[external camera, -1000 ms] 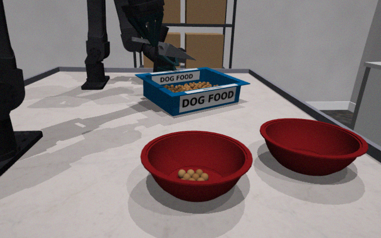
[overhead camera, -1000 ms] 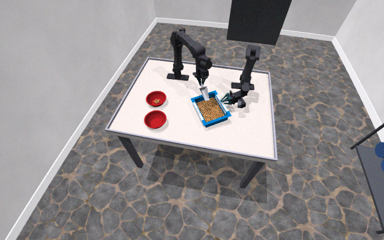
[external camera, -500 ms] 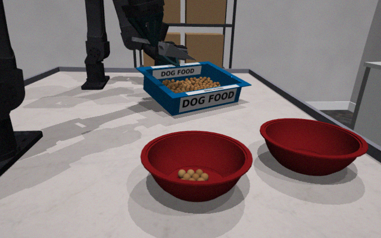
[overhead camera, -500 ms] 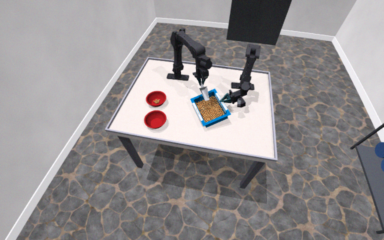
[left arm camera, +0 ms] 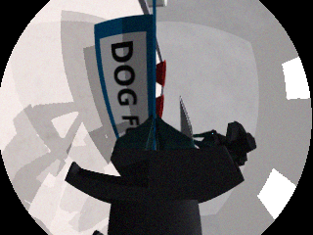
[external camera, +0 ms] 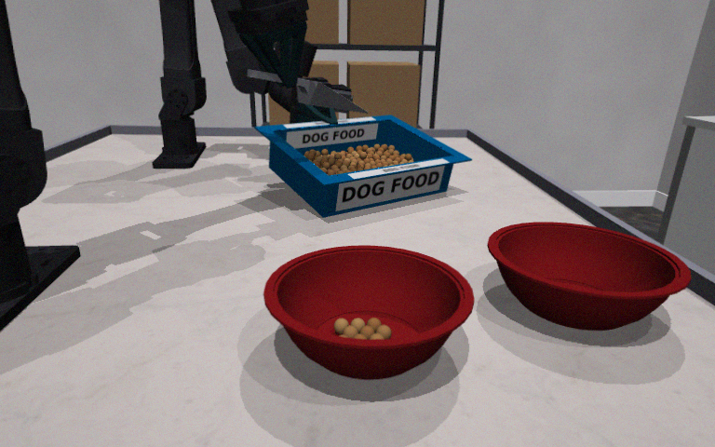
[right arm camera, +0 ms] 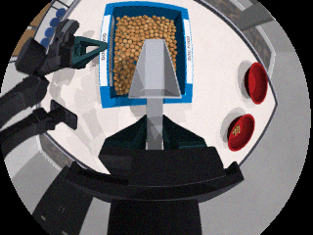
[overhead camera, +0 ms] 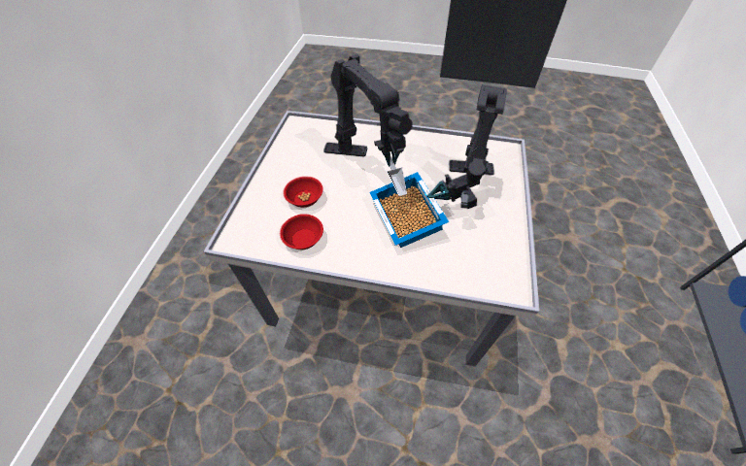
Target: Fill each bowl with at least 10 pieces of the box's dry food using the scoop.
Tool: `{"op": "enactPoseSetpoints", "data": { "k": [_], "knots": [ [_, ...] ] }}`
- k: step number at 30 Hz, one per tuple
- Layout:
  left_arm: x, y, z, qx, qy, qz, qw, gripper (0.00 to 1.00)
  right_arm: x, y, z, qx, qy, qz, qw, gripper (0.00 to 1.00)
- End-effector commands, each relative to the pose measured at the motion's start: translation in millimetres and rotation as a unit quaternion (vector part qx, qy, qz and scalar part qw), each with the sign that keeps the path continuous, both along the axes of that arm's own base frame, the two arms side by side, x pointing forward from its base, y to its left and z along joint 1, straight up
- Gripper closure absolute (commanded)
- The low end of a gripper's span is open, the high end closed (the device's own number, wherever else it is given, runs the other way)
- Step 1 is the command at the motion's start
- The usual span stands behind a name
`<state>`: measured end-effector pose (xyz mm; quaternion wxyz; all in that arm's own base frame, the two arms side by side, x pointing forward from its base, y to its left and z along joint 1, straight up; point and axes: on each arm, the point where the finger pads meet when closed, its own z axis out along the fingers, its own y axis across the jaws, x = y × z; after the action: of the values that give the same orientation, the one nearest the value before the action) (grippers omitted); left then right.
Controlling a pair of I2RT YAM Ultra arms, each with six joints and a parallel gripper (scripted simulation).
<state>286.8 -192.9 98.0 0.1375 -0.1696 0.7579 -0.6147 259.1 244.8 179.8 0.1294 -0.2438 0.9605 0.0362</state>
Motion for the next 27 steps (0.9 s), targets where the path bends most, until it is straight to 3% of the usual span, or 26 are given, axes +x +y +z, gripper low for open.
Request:
{"op": "enactPoseSetpoints", "data": {
  "k": [1,9,11,18,27],
  "knots": [
    [11,-2,30,-0.009,-0.061,-0.006,0.998,1.0,8,9,25,0.03,-0.037,0.001,0.999,1.0],
    [11,-2,30,-0.009,-0.061,-0.006,0.998,1.0,8,9,25,0.03,-0.037,0.001,0.999,1.0],
    [7,-5,15,0.01,-0.022,-0.003,1.0,1.0,8,9,25,0.03,-0.037,0.001,0.999,1.0],
    [9,-8,28,0.009,-0.04,-0.008,0.999,1.0,8,9,25,0.03,-0.037,0.001,0.999,1.0],
    [11,-11,30,0.037,-0.018,-0.004,0.999,1.0,8,9,25,0.03,-0.037,0.001,0.999,1.0]
  ]
}}
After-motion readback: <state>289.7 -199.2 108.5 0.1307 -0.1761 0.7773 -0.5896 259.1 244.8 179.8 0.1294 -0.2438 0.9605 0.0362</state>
